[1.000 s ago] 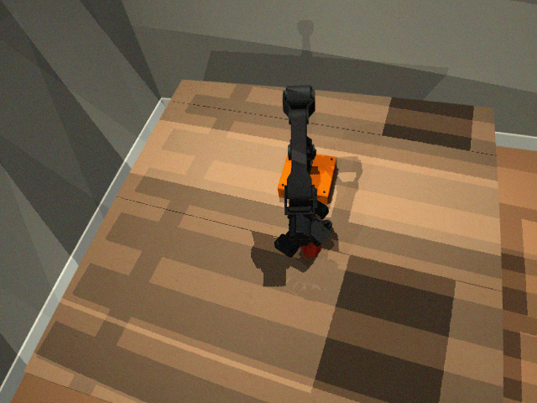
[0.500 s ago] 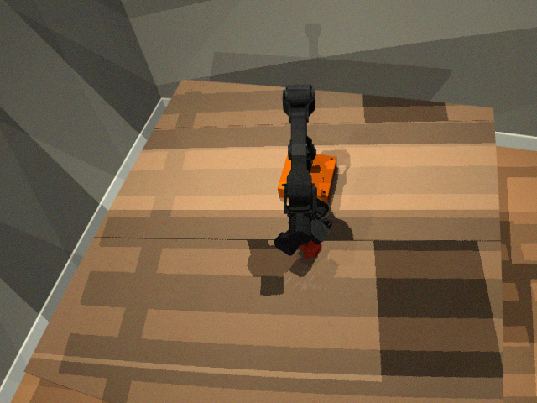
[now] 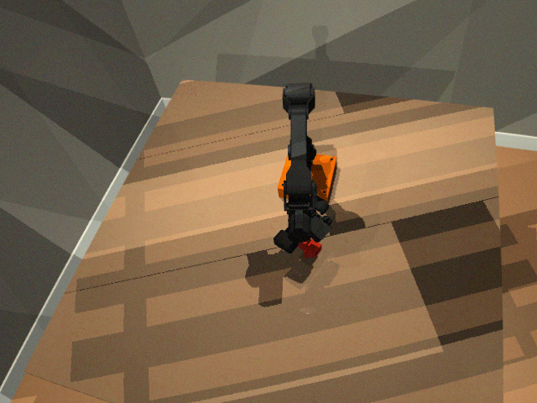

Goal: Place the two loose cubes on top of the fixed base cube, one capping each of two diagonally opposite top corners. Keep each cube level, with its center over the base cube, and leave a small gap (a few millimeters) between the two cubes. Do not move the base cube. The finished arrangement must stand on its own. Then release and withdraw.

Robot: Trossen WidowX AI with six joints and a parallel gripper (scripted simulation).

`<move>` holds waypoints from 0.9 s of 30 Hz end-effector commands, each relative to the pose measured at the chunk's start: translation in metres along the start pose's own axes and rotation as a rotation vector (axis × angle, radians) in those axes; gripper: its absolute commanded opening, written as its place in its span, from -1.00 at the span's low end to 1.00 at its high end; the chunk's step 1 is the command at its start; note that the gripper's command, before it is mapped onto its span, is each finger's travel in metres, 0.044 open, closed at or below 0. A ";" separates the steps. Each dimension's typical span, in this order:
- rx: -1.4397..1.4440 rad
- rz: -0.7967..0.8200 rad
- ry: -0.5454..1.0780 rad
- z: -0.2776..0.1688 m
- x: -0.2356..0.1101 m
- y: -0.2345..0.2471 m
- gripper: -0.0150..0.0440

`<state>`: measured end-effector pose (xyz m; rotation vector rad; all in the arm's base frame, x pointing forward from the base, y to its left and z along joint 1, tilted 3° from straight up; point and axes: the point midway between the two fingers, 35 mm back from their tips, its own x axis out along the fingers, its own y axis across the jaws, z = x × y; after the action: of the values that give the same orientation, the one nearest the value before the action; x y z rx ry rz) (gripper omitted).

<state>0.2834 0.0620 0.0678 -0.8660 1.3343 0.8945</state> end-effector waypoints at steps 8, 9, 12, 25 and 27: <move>-0.003 -0.011 -0.008 0.001 -0.014 -0.002 0.20; -0.003 -0.011 -0.008 0.001 -0.015 -0.002 0.20; -0.003 -0.011 -0.008 0.001 -0.018 -0.002 0.20; -0.003 -0.011 -0.008 0.001 -0.030 -0.002 0.20; -0.003 -0.011 -0.008 0.001 -0.032 -0.002 0.20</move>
<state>0.2828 0.0609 0.0923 -0.8654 1.3335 0.8930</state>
